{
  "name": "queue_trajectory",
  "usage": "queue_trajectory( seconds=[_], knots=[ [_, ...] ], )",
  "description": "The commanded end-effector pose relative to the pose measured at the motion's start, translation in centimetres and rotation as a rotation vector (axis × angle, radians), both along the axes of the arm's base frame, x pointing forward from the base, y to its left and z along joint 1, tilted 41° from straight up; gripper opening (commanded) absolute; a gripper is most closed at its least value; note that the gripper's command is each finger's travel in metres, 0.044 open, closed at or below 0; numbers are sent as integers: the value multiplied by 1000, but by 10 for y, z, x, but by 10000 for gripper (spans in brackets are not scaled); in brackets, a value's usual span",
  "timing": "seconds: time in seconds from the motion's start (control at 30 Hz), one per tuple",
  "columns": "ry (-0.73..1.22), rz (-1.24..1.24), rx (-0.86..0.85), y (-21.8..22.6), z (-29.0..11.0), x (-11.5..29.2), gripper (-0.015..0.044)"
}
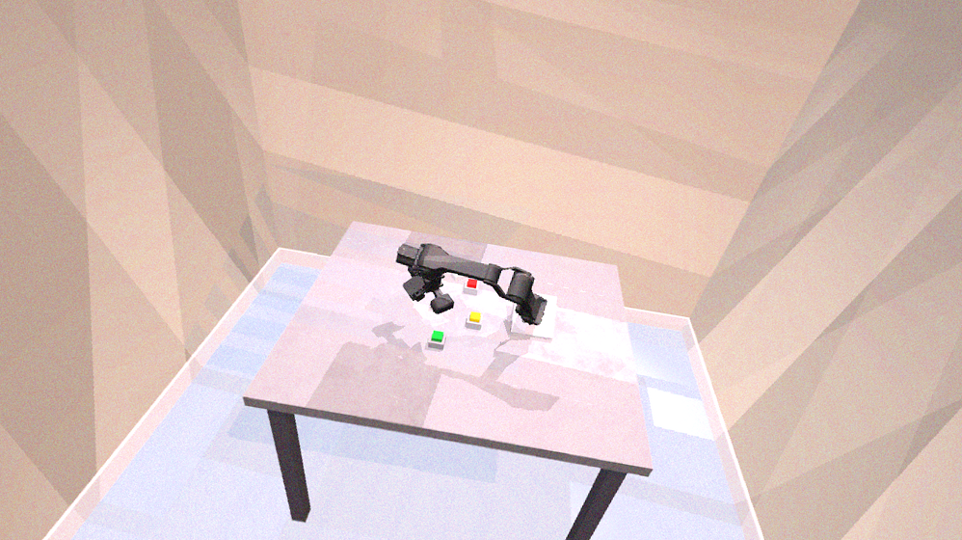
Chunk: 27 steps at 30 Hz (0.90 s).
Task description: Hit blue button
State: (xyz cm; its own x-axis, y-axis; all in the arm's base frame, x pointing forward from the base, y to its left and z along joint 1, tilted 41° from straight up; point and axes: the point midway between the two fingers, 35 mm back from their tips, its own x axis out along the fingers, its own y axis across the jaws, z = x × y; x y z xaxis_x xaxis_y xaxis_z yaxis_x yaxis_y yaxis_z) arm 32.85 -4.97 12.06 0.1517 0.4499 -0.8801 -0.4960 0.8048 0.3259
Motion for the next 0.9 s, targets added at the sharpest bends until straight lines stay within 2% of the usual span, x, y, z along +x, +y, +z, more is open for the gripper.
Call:
queue_trajectory(
  seconds=[0.0, 0.13, 0.3, 0.5, 0.77, 0.87],
  knots=[
    [191, -257, 137, -46, -34, -13, 400],
    [357, -496, 280, -86, -64, -33, 400],
    [395, -550, 316, -94, -71, -38, 400],
    [394, -549, 317, -57, -115, -31, 242],
    [394, -549, 318, -55, -117, -30, 32],
    [394, -549, 318, -55, -117, -30, 20]
  ],
)
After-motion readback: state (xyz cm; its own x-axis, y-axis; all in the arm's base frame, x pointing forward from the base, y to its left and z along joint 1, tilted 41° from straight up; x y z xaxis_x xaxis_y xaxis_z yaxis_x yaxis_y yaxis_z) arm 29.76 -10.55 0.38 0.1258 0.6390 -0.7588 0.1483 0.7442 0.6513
